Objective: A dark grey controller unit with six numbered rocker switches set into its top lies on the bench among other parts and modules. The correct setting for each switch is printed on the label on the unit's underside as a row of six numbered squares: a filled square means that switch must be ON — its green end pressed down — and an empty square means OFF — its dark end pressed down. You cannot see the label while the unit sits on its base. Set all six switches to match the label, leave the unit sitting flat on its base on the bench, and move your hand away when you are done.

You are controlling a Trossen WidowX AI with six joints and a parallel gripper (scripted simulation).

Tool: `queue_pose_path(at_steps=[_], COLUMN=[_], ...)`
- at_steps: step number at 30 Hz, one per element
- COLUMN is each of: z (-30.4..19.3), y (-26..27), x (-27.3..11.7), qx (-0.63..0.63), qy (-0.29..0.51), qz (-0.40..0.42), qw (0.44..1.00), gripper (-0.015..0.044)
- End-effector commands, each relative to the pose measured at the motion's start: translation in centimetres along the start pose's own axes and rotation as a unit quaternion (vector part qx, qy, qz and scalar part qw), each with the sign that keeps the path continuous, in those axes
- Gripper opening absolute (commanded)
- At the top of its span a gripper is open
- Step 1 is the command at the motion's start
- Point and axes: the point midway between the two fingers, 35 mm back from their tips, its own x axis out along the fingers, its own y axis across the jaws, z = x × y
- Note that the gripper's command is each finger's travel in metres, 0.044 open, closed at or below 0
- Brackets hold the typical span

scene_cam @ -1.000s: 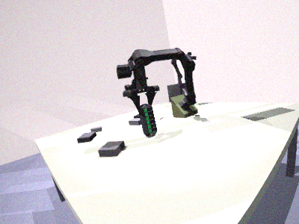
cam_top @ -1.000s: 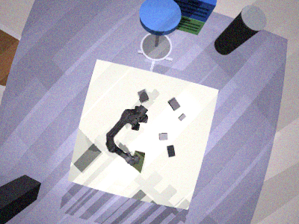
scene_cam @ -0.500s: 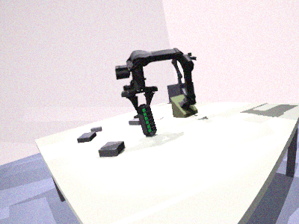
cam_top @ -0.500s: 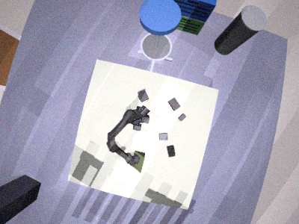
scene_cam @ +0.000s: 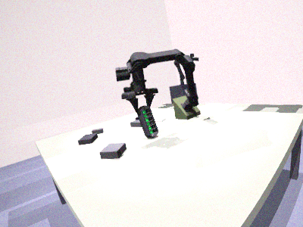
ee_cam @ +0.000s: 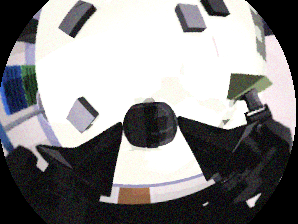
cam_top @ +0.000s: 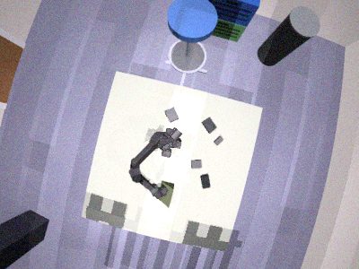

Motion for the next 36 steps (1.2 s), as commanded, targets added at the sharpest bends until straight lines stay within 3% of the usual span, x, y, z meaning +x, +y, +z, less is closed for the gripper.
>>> queue_pose_path(at_steps=[1, 36], z=[0.3, 2.9], y=[-0.1, -0.1], x=[0.8, 1.7], qx=[-0.001, -0.002], qy=[0.003, 0.002], qz=[-0.009, -0.009], qw=[1.0, 1.0], gripper=[0.0338, 0.0338])
